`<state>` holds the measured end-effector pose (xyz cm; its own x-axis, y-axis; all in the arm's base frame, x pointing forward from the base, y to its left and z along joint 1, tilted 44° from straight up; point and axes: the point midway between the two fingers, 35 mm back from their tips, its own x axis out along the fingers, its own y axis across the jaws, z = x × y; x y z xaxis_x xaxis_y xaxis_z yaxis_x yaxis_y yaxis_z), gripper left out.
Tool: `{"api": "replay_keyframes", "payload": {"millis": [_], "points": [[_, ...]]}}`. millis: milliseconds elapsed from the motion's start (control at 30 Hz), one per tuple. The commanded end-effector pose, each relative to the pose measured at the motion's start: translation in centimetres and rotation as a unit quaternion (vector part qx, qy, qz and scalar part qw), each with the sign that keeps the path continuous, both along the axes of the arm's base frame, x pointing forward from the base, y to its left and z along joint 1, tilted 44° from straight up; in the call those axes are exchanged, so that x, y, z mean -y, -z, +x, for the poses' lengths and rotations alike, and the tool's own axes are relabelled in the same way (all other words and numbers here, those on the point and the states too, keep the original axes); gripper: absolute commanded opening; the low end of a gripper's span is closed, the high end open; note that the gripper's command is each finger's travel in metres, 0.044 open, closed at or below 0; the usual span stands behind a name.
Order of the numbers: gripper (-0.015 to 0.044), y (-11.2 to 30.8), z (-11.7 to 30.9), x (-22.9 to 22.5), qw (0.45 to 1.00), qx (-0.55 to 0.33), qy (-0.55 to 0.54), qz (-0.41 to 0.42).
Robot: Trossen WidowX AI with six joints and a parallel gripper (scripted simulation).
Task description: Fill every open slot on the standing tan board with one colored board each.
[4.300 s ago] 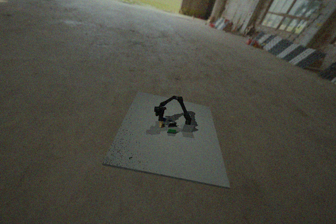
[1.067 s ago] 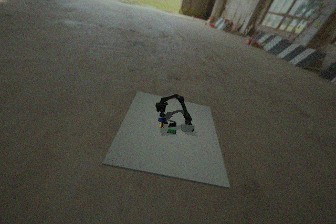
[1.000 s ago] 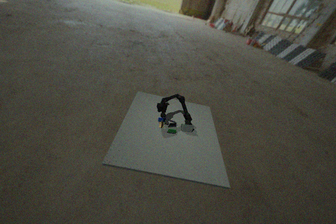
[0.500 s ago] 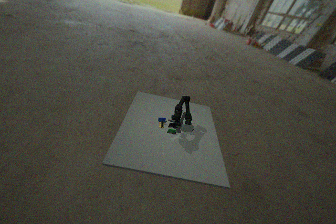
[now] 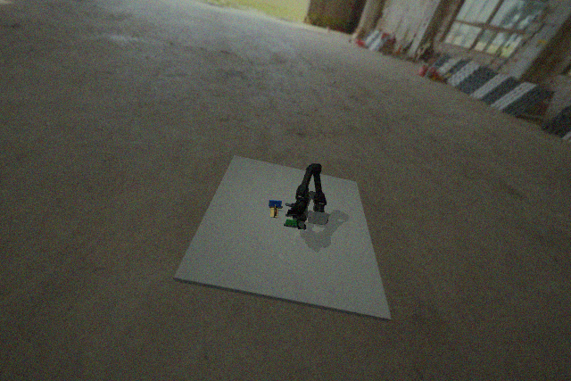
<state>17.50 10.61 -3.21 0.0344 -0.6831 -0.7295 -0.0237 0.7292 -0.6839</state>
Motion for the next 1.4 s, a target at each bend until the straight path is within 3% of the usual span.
{"api": "replay_keyframes", "payload": {"millis": [0,1367], "points": [[0.0186,0.4,0.3,0.3,1.000,0.003,-0.004,0.002],[0.0186,5.3,0.7,5.0,1.000,0.004,-0.004,0.000]]}}
